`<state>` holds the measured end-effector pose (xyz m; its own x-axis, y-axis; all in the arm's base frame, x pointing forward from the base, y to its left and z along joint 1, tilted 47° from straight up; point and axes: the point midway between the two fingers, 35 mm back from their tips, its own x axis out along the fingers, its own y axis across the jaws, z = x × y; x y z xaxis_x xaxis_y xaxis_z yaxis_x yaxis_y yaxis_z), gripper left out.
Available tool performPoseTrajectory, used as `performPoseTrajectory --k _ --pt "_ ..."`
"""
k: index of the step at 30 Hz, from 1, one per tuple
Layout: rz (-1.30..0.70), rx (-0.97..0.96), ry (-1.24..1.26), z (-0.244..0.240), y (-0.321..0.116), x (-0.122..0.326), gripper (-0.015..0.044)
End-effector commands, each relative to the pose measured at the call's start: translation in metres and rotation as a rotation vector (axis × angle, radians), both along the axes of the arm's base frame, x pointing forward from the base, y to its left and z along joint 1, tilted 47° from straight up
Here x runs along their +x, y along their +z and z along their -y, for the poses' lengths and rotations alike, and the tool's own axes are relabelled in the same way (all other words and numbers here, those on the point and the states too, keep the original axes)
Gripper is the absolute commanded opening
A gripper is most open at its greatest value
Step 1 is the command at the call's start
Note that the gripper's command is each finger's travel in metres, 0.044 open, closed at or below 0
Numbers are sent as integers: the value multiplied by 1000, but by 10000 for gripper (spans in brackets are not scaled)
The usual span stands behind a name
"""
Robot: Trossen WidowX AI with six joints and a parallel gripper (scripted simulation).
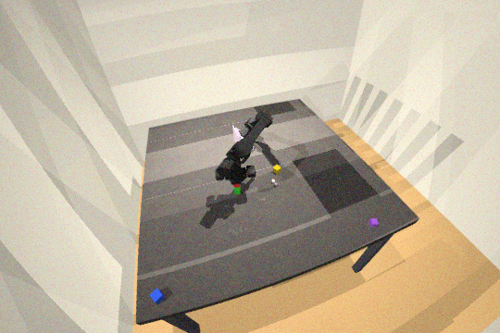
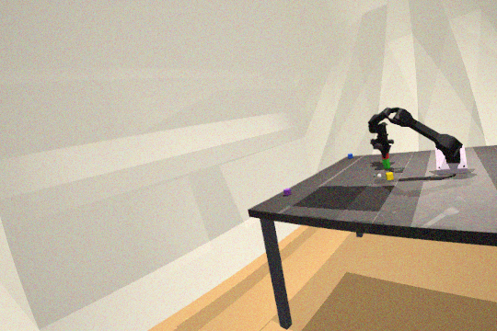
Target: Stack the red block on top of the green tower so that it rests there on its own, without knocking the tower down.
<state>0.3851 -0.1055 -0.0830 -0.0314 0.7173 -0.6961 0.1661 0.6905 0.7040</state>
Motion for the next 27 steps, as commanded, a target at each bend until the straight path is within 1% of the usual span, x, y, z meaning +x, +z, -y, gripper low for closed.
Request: performPoseTrajectory --k 1,15,27 --pt "0 0 1 0 -1 0 79" --pt "0 0 1 0 -1 0 440" --pt "0 0 1 0 -1 0 440"
